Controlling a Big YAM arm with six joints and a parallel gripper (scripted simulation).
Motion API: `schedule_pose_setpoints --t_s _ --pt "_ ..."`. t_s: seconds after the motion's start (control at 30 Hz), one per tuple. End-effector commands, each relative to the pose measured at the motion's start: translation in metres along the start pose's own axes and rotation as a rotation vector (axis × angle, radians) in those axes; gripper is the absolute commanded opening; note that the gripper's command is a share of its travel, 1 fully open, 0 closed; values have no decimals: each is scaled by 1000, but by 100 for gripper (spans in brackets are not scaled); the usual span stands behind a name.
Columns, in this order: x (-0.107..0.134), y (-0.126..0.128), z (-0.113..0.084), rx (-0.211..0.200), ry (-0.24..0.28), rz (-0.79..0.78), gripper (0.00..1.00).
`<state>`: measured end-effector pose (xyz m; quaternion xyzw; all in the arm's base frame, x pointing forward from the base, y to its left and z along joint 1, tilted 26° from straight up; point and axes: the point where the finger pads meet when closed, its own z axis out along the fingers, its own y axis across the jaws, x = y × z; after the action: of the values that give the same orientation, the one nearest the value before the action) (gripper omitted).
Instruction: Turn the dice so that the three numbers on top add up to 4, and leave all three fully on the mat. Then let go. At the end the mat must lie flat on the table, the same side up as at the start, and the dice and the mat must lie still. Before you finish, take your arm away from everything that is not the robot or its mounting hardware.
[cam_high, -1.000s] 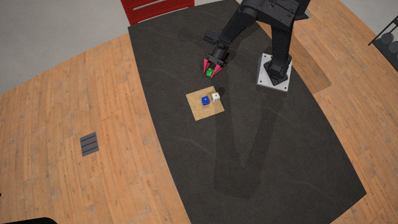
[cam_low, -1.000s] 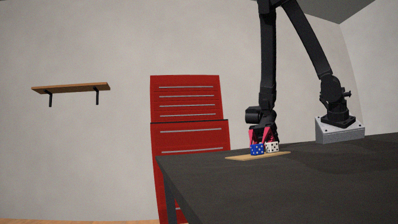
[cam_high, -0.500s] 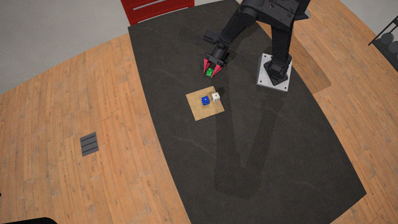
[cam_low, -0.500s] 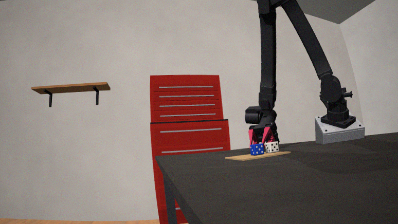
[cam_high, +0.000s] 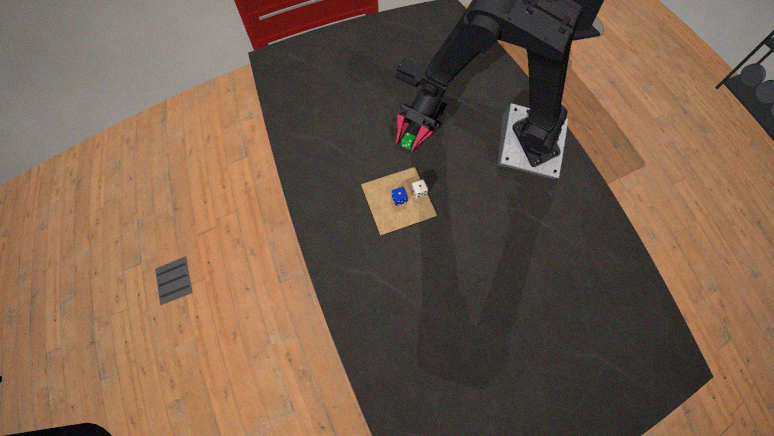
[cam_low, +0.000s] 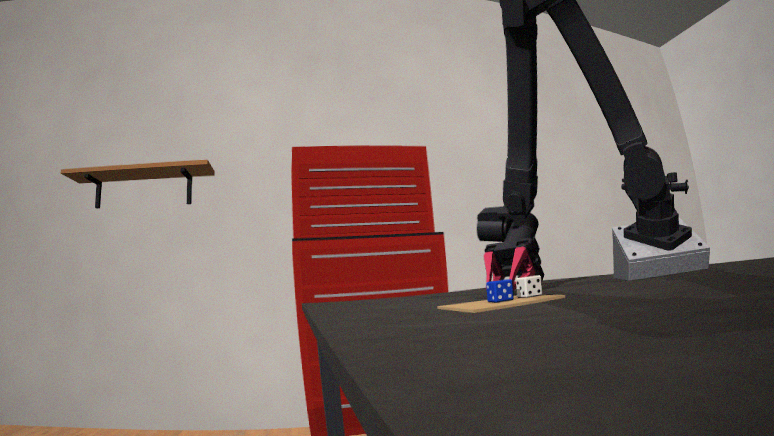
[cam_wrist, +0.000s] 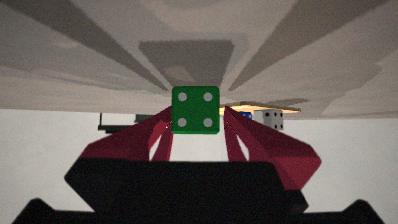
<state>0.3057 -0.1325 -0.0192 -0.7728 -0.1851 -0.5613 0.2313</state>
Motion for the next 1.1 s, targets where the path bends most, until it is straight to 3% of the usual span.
schedule_pose_setpoints --t_s 0.0,0.63,0.73,0.83,0.93,1.07 --pt "2 7 -8 -19 7 -10 45" --pt "-1 12 -54 -19 1 -12 45" --pt "3 13 -58 -23 -1 -27 45" --pt "6 10 -51 0 -4 -37 45" --pt "9 15 -61 -28 -3 -43 45" --pt "12 15 -62 -26 -3 -44 45"
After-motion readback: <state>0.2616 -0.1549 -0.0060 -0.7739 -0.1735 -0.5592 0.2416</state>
